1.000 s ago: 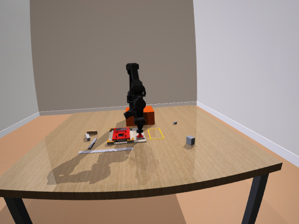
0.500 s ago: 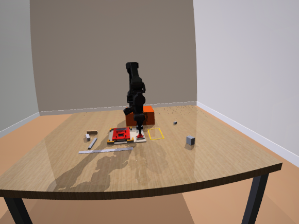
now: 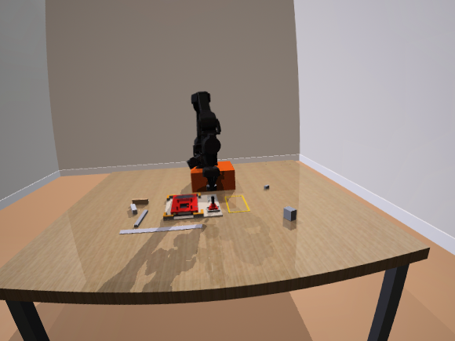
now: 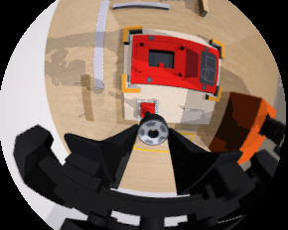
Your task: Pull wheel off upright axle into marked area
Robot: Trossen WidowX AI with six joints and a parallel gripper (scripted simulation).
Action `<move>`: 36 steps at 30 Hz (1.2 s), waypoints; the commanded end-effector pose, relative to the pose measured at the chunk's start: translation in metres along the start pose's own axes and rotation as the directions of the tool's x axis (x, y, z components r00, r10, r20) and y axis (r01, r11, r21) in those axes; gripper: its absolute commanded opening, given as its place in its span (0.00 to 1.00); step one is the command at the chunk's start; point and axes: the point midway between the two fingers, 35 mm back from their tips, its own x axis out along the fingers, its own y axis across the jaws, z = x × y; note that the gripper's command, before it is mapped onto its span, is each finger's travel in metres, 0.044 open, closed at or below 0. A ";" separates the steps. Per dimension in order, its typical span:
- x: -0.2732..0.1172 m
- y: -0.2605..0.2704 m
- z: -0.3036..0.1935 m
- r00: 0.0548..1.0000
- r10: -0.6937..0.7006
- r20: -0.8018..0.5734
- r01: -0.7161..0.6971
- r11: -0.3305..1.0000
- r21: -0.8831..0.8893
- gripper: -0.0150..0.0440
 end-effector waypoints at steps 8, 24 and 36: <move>-0.008 -0.006 -0.016 1.000 0.009 -0.002 -0.009 1.000 0.000 0.25; -0.013 -0.031 -0.071 1.000 0.013 -0.010 -0.013 1.000 -0.001 0.25; -0.015 -0.053 -0.104 1.000 0.014 -0.015 -0.014 1.000 -0.001 0.25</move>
